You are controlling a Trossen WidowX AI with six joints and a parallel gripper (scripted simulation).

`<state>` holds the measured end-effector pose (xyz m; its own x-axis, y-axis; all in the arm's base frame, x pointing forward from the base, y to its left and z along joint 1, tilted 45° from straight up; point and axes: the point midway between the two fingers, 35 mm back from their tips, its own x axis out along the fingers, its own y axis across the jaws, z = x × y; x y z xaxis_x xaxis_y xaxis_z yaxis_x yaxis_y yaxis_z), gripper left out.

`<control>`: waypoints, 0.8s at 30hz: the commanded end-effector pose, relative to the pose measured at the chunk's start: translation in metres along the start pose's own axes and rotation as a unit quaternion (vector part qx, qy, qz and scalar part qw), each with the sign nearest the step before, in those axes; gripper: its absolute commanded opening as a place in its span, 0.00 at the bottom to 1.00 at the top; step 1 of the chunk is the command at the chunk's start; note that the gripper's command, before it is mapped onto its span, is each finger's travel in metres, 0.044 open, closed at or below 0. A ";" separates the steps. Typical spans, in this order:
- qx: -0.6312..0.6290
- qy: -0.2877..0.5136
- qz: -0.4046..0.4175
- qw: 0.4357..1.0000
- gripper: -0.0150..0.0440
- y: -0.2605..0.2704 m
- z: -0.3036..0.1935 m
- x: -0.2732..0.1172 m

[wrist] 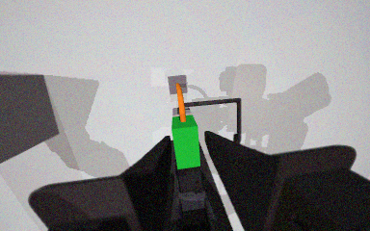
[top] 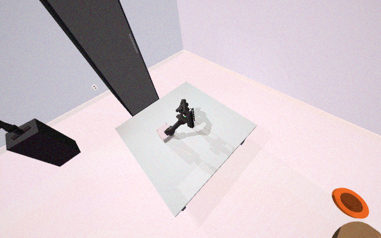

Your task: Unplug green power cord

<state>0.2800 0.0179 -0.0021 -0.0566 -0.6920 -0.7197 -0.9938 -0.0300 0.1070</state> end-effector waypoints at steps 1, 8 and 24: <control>-0.003 0.002 0.001 1.000 0.53 0.002 -0.002 0.002; -0.003 0.002 0.001 1.000 0.53 0.002 -0.002 0.012; 0.001 0.000 -0.001 1.000 0.30 0.000 -0.002 0.010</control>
<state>0.2786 0.0096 -0.0080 -0.0593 -0.6915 -0.7199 -0.9935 -0.0297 0.1103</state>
